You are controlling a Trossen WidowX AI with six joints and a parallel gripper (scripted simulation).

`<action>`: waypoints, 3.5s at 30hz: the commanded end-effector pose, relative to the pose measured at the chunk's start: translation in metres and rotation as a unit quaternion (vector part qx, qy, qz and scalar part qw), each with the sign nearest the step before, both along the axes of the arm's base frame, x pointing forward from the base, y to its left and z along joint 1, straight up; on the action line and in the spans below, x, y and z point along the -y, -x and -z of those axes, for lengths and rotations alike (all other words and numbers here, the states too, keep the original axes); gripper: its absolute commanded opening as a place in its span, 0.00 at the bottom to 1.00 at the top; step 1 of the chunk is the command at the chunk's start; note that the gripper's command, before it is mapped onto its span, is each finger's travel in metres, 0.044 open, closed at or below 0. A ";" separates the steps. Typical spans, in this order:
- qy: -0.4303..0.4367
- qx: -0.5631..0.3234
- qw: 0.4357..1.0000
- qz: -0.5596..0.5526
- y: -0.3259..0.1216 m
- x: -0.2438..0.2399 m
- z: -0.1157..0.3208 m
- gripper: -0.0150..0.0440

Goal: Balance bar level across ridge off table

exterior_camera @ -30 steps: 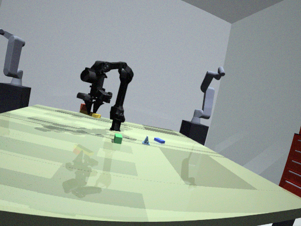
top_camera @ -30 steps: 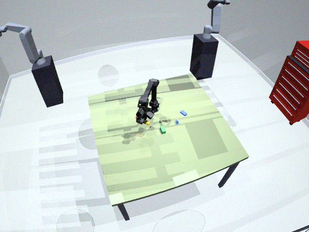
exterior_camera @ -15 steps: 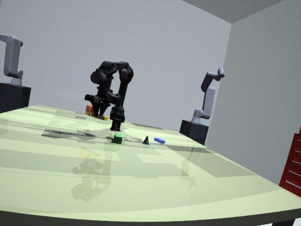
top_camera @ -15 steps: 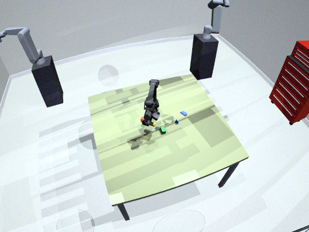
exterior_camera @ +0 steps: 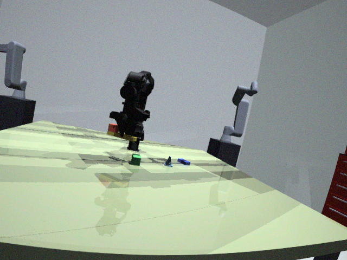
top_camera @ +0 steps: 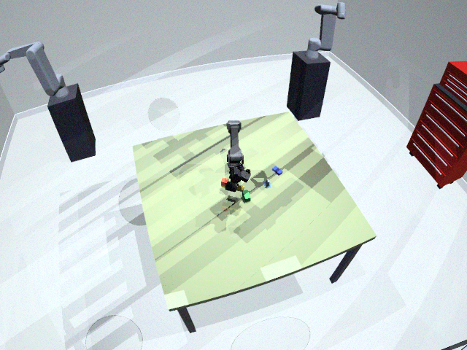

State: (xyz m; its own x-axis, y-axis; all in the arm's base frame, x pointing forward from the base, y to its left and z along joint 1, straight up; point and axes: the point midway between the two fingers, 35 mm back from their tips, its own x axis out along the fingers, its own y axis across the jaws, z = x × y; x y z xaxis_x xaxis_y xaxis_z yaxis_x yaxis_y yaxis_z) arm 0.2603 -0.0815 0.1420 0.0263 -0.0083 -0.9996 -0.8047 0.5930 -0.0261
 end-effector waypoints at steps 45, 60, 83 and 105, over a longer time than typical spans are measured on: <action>-0.005 0.002 0.990 -0.139 -0.018 -0.176 -0.003 0.25; -0.007 0.002 0.984 -0.181 0.002 -0.230 -0.003 0.25; -0.008 0.001 0.979 -0.206 0.022 -0.264 0.012 0.25; -0.008 0.001 0.979 -0.206 0.021 -0.263 0.041 0.25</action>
State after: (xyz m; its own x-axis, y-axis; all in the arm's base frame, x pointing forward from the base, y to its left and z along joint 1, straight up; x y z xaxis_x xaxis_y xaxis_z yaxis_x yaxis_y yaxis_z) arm 0.2388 0.1808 0.1021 0.0250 0.0166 -0.9995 -0.9759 0.2174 -0.0208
